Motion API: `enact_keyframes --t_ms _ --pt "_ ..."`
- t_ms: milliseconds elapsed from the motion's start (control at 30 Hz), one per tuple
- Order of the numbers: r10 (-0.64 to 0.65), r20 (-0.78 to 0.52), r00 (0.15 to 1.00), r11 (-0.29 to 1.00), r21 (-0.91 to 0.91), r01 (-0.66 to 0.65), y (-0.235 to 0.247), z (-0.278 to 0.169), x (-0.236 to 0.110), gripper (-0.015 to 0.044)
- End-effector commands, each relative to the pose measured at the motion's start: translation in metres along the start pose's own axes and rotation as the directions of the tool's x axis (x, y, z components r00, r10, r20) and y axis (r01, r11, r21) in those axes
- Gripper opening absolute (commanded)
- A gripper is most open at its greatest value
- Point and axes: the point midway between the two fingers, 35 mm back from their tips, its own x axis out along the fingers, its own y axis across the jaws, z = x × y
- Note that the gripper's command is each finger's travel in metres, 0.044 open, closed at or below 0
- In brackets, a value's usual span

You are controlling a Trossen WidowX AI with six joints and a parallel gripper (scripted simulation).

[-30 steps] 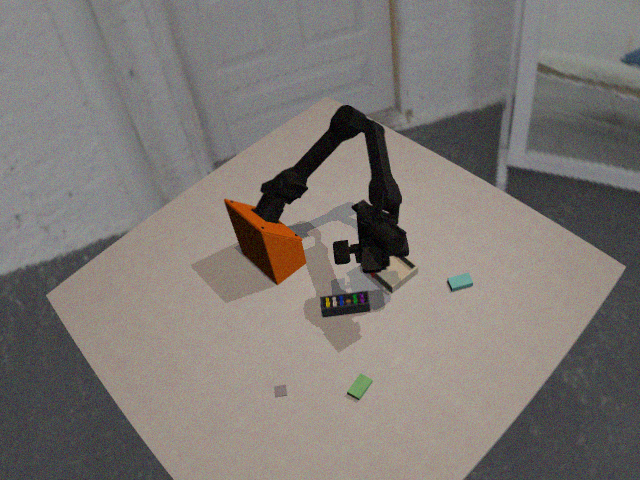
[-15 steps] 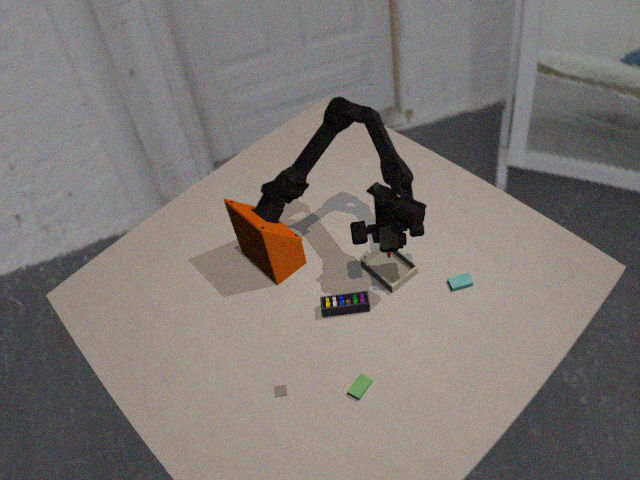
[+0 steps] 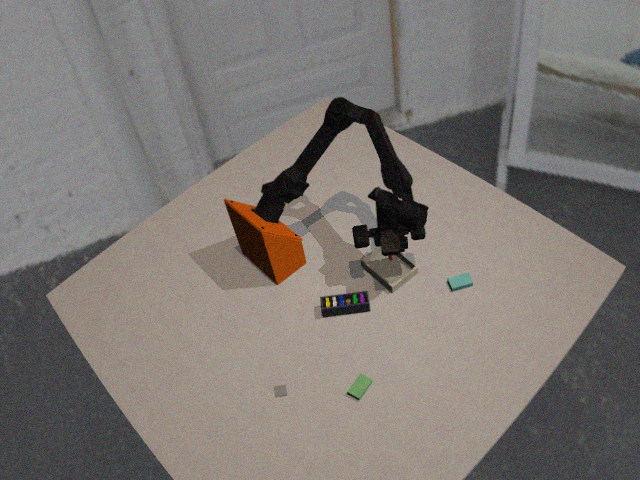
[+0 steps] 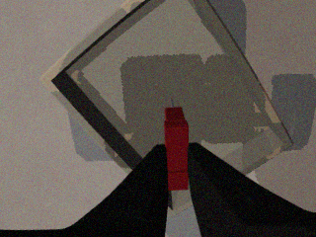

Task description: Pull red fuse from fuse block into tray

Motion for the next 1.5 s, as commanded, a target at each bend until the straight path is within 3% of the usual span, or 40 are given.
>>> enact_keyframes --t_ms 0,467,900,1067,1467 --pt "-0.006 -0.004 1.0 1.0 0.006 0.006 -0.002 -0.001 0.009 0.0" --pt "-0.004 -0.005 1.0 1.0 0.006 0.004 -0.002 -0.002 0.023 0.0" --pt "0.001 -0.005 1.0 1.0 0.001 -0.001 0.0 -0.001 0.018 0.033" --pt "-0.006 -0.004 1.0 1.0 0.006 0.006 -0.002 -0.001 -0.017 0.033" --pt "-0.01 -0.002 1.0 1.0 0.01 0.01 -0.003 -0.001 -0.015 0.033"
